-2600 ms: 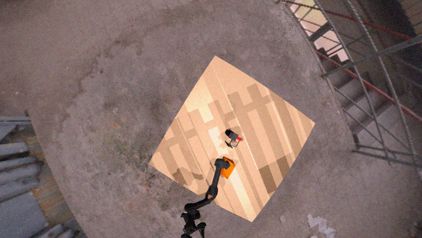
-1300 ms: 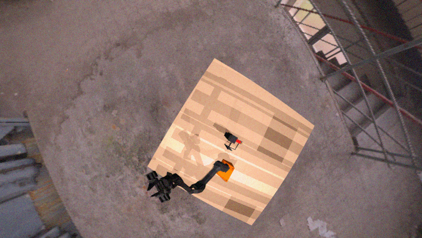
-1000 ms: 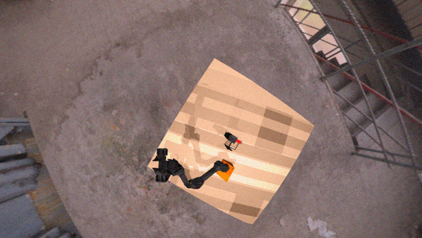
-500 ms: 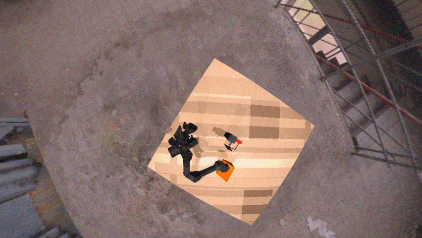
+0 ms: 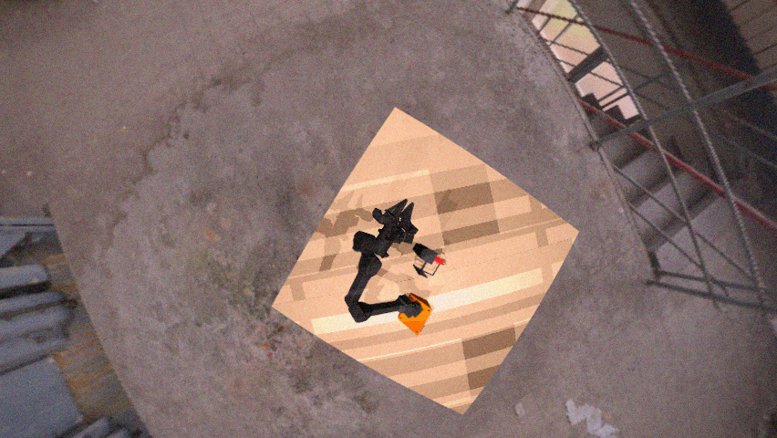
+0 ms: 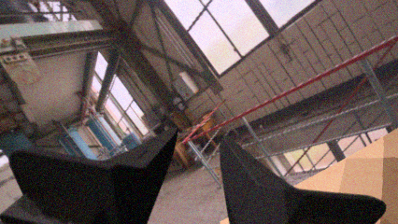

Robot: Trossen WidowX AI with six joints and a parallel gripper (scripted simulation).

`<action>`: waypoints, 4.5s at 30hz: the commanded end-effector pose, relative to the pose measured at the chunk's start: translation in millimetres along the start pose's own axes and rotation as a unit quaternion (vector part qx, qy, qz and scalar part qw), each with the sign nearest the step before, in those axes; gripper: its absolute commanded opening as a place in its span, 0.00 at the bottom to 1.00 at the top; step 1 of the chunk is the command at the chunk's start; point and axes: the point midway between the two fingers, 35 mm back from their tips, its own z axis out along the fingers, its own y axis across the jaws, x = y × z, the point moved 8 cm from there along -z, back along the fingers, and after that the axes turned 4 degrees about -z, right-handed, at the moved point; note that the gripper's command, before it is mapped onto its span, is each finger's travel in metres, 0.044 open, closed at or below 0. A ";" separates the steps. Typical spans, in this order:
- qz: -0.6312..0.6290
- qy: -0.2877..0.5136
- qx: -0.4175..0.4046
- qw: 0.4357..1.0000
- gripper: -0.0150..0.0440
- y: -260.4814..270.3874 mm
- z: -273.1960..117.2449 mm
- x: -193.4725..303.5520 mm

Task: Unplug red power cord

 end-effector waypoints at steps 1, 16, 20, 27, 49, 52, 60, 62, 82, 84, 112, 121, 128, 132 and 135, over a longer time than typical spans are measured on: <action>-0.042 0.022 0.107 0.993 0.53 -54.5 27.2 -7.3; -0.077 0.144 0.427 0.889 0.53 -226.5 46.3 -39.8; -0.051 0.189 0.504 0.841 0.53 -271.7 35.7 -46.6; 0.054 0.285 0.632 0.718 0.53 -352.8 -5.5 -56.4; 0.206 0.357 0.693 0.591 0.53 -397.9 -53.6 -53.9; 0.206 0.357 0.694 0.591 0.53 -394.2 -54.0 -50.5; 0.206 0.358 0.694 0.591 0.53 -384.4 -55.2 -41.6; 0.206 0.358 0.693 0.590 0.53 -382.0 -55.7 -39.4; 0.207 0.358 0.693 0.590 0.53 -380.4 -59.9 -23.4; 0.207 0.358 0.693 0.590 0.53 -381.1 -60.1 -22.6; 0.204 0.358 0.694 0.591 0.25 -393.6 -56.0 -38.4; 0.204 0.357 0.694 0.591 0.25 -403.4 -54.4 -49.3; 0.204 0.357 0.694 0.591 0.25 -410.2 -53.8 -58.4; 0.204 0.357 0.694 0.591 0.25 -414.1 -53.7 -63.6; 0.204 0.357 0.694 0.591 0.25 -417.1 -53.9 -67.5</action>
